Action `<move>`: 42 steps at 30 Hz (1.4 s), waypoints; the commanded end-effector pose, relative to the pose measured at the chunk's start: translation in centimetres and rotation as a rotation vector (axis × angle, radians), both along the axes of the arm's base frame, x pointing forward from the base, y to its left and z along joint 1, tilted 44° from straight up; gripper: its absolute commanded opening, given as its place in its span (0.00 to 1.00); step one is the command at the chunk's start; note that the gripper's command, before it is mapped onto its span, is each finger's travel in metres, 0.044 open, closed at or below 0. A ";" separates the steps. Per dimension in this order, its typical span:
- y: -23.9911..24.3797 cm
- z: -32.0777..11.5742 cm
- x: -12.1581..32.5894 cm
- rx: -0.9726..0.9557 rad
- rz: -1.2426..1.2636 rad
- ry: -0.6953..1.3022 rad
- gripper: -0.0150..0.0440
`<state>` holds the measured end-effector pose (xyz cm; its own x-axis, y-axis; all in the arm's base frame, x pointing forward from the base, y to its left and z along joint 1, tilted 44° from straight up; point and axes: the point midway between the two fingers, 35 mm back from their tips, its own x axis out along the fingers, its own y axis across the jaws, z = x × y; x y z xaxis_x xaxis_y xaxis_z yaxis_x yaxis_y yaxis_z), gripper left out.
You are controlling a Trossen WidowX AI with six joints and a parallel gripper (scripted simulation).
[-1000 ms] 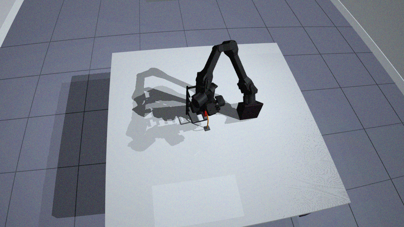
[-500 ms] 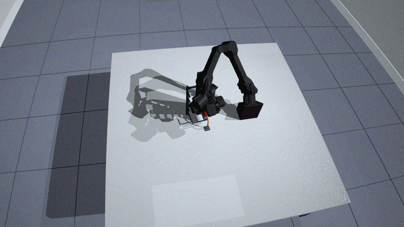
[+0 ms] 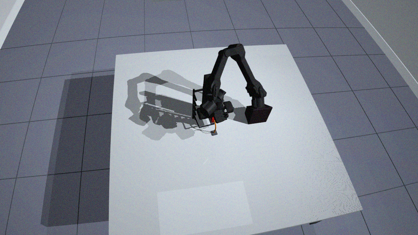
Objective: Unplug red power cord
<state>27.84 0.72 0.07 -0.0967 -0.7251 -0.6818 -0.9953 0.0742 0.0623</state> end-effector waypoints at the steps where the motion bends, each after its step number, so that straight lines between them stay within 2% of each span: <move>1: 3.0 -1.7 0.2 0.070 0.014 -0.004 0.25; 4: 3.4 -1.9 0.2 0.070 0.014 -0.004 0.25; 17: 2.1 -1.5 0.0 0.064 0.014 -0.001 0.83; 21: 4.2 -2.7 0.2 0.067 0.015 -0.002 1.00; 26: 7.4 -4.7 0.1 0.069 0.014 -0.003 1.00; 42: 7.4 -4.7 0.1 0.069 0.014 -0.003 1.00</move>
<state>27.90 8.07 -4.68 -0.0821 -0.6796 -0.7290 -0.9966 0.0517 0.0641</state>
